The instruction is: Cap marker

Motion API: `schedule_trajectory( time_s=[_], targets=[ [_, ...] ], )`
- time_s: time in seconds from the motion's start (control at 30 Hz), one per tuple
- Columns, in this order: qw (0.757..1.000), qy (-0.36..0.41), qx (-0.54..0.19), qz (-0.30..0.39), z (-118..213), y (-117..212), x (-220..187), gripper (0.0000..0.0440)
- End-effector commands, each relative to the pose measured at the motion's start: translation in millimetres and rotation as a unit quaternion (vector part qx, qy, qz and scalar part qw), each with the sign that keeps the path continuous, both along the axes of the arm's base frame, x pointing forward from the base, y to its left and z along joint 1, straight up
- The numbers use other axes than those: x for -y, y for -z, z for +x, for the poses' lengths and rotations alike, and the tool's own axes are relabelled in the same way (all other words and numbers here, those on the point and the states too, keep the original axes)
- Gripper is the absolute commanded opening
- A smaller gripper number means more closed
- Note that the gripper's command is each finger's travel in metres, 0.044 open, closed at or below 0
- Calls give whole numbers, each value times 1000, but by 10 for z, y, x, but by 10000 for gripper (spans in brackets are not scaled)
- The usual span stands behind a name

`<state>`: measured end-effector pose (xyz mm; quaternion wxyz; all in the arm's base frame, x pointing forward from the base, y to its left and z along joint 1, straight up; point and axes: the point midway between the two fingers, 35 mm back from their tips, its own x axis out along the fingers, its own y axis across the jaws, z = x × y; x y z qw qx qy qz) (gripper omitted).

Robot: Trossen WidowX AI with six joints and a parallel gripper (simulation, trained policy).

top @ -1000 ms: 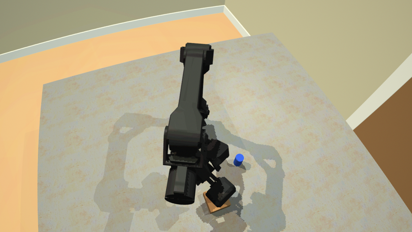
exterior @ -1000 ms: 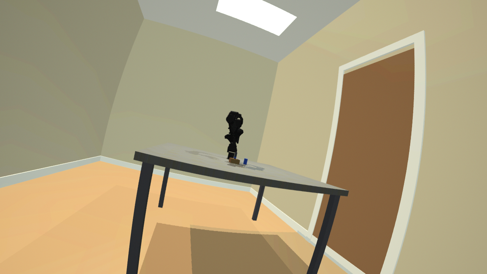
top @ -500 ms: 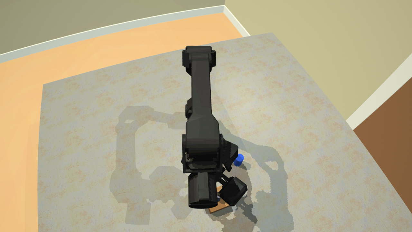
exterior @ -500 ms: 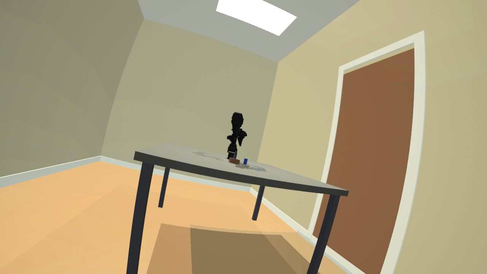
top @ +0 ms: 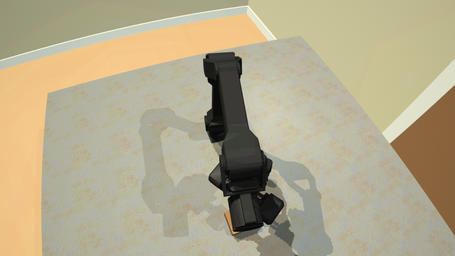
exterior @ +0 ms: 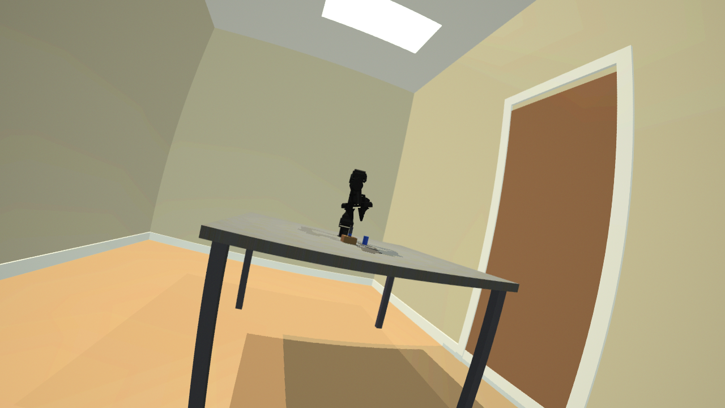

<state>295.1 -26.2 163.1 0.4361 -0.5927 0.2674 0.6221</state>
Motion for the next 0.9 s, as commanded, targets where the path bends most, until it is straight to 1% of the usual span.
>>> schedule_trajectory(
  time_s=[0.0, 0.87],
  targets=[
    [1000, -9, -16, -9, -1, 58, -62, 324],
    [993, -81, -62, -55, -93, 247, -418, 321]
  ],
)
